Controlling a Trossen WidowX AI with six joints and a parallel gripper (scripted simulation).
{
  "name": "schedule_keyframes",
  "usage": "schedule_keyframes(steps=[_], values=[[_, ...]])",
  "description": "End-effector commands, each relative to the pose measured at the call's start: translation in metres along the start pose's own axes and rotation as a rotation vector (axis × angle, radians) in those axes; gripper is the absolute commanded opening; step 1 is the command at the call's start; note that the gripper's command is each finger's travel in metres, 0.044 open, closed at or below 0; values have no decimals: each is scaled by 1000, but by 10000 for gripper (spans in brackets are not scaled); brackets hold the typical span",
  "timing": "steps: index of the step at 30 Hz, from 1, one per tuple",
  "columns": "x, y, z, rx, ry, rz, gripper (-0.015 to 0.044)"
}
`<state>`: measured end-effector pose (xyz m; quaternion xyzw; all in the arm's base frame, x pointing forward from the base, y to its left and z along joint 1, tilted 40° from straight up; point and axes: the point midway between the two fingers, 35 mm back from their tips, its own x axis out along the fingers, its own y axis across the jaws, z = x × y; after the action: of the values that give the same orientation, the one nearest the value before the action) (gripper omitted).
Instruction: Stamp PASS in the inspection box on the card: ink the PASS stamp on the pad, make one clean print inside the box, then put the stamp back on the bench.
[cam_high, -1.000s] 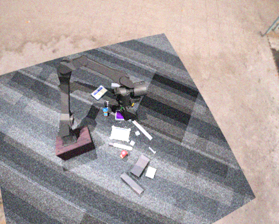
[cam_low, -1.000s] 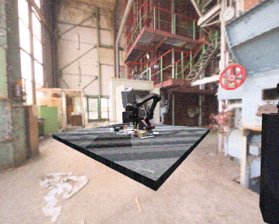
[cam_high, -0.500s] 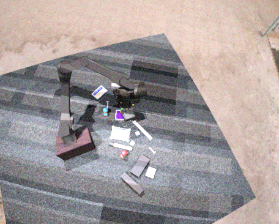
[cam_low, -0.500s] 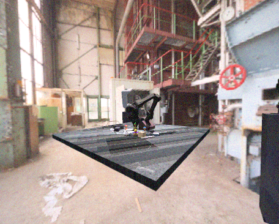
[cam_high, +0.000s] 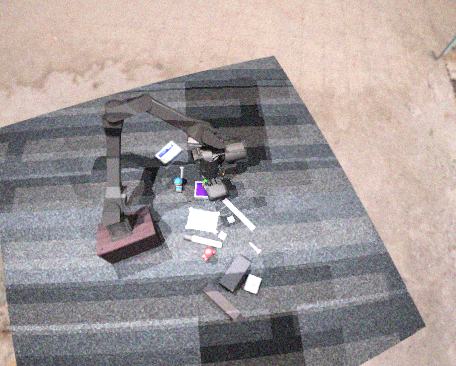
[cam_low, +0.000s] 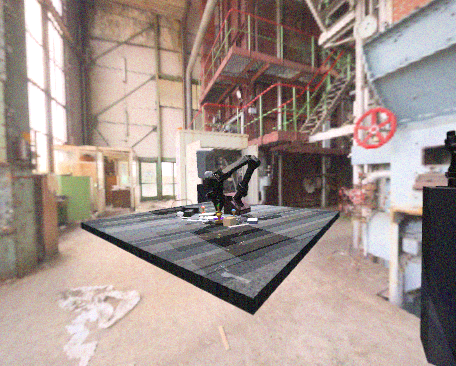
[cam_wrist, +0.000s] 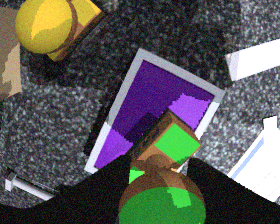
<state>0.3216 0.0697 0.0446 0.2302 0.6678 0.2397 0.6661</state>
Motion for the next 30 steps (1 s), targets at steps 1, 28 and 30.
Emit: schedule_keyframes(steps=[1, 28, 30], values=[[4, 0, -2, 6, 3, 6, 0], [21, 1, -3, 4, 3, 7, 0], [21, 1, -3, 4, 3, 7, 0]])
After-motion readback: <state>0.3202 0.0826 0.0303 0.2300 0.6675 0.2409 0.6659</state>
